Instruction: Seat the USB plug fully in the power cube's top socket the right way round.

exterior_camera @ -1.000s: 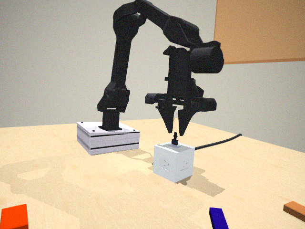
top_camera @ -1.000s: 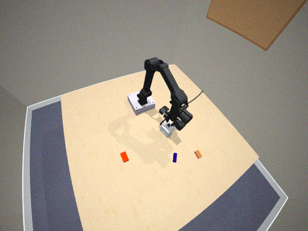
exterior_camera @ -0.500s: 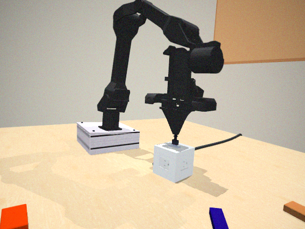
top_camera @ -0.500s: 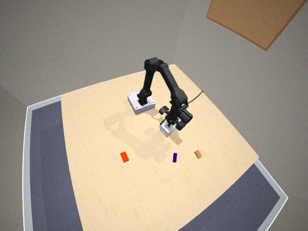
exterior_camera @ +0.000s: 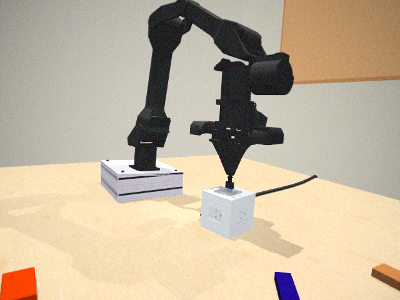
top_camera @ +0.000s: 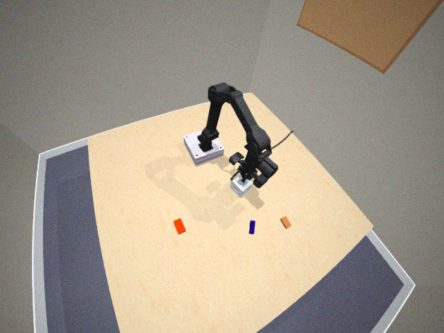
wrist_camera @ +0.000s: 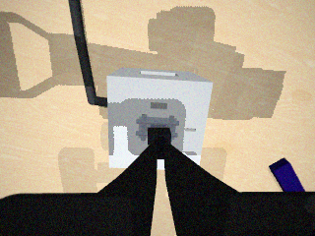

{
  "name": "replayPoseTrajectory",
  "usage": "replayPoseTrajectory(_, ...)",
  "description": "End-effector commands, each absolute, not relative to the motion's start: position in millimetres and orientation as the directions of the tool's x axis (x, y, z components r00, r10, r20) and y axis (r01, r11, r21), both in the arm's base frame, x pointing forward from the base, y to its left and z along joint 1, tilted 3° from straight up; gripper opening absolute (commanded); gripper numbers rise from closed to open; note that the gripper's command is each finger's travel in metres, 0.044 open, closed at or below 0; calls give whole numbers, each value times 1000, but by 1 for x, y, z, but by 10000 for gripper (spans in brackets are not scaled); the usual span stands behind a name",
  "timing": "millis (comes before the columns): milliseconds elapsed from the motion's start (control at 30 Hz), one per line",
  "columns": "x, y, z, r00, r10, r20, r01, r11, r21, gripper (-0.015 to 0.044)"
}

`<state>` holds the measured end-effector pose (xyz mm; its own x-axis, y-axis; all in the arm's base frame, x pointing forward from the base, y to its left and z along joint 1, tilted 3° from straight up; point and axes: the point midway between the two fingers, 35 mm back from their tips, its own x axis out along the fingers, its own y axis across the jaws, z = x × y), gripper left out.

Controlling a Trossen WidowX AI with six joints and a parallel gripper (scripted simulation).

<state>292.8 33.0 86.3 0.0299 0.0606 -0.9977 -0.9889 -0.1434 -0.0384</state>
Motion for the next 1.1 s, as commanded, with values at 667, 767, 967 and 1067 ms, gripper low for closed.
replayPoseTrajectory(667,293,32,103,33,61,-998,-989,-144,-41,0)
replayPoseTrajectory(767,293,32,105,33,61,-998,-989,-144,-41,0)
replayPoseTrajectory(967,293,32,109,33,61,-998,-989,-144,-41,0)
replayPoseTrajectory(1067,293,32,111,33,61,-998,-989,-144,-41,0)
